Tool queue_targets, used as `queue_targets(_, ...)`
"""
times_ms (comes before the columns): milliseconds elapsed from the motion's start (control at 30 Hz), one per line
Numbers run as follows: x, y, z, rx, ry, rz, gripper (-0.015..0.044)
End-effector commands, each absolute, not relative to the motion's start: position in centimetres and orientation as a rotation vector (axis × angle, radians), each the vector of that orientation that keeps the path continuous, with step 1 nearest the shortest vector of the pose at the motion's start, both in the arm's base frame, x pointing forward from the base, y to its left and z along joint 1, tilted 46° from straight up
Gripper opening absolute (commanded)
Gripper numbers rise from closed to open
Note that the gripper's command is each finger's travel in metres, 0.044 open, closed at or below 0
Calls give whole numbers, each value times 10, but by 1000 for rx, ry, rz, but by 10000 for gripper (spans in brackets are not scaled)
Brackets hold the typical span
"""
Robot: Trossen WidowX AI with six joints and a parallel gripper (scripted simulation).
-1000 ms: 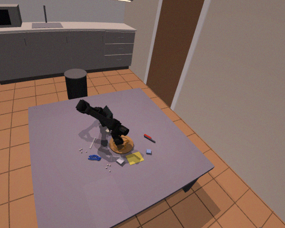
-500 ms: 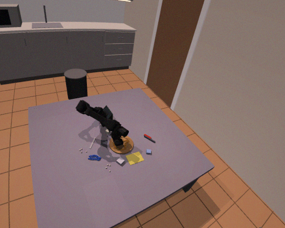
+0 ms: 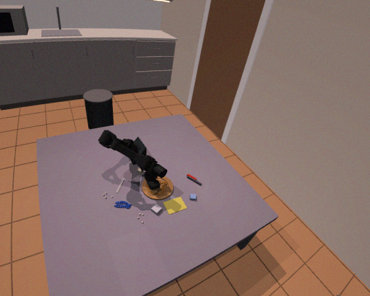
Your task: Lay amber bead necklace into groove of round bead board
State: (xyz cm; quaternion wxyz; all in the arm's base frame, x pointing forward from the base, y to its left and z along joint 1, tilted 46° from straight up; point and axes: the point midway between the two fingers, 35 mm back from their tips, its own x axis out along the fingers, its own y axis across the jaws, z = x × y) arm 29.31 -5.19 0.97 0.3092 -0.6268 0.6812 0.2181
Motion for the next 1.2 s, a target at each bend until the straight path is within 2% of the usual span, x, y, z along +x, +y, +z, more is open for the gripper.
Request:
queue_targets(0, 293, -52, 10, -1656, 1800, 576, 0)
queue_targets(1167, 282, -52, 19, -1664, 1804, 583, 0)
